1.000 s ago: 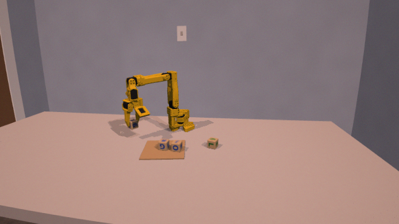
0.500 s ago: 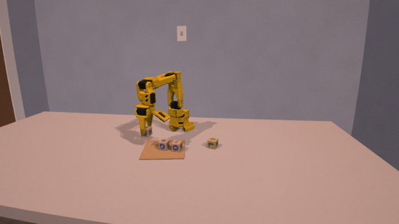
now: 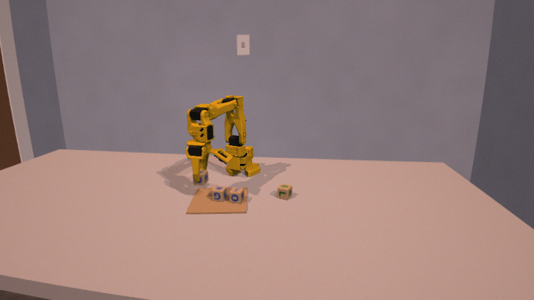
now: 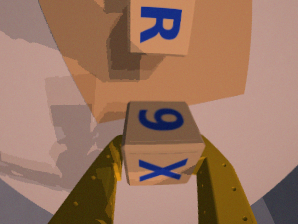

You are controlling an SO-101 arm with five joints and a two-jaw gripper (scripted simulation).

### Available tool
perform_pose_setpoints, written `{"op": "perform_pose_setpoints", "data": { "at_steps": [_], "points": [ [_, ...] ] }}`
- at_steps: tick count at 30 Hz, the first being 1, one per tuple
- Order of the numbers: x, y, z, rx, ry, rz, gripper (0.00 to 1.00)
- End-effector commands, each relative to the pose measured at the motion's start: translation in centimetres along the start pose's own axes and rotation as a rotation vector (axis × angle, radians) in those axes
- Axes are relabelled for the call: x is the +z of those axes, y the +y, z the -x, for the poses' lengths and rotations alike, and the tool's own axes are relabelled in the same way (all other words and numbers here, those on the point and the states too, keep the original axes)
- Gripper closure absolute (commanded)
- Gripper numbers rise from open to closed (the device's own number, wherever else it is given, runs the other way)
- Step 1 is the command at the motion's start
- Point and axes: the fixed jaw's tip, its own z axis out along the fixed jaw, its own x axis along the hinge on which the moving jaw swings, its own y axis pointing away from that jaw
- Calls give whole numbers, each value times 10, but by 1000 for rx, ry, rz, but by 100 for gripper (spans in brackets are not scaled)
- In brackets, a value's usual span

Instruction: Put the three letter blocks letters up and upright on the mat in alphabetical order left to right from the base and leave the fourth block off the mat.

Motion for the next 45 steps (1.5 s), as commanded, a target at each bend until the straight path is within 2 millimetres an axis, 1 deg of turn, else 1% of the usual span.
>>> {"op": "perform_pose_setpoints", "data": {
  "at_steps": [1,27,37,45],
  "points": [
    [-10,-7,-1,-1,16,-70,100],
    [-11,-7,0,-1,17,-72,100],
    [-5,-8,-1,-1,17,-72,100],
    [-4,-8,-1,-1,17,-72,100]
  ]
}}
